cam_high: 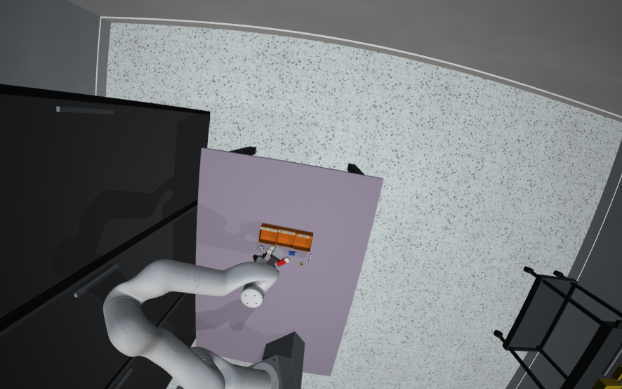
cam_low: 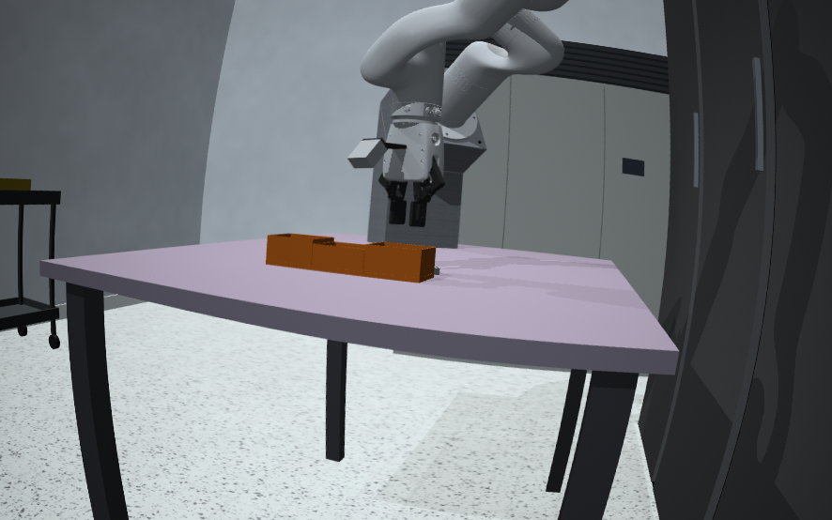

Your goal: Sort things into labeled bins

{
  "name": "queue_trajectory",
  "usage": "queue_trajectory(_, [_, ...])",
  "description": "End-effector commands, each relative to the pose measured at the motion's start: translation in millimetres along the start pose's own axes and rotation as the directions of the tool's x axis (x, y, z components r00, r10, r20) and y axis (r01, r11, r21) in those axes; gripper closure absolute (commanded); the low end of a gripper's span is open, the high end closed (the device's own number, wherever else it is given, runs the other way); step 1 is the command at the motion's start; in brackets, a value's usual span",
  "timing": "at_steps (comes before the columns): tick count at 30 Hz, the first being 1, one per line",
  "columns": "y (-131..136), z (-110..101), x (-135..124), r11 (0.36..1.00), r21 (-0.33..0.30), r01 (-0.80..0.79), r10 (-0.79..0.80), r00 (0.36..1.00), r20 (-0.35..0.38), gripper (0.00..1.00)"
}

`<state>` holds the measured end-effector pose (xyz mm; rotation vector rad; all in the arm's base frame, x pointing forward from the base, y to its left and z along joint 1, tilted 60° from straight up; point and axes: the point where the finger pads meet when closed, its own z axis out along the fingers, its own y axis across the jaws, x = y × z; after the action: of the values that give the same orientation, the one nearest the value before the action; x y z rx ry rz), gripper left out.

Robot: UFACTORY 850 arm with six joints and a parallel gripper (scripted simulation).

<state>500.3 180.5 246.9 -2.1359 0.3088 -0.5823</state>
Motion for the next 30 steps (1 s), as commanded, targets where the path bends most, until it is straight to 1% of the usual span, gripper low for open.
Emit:
queue_trajectory(1, [0.3, 3.0, 0.3, 1.0, 0.004, 0.001, -0.001, 1.0, -0.005, 0.59])
queue_trajectory(30, [-2.1, 3.0, 2.3, 1.0, 0.004, 0.001, -0.001, 1.0, -0.005, 0.59])
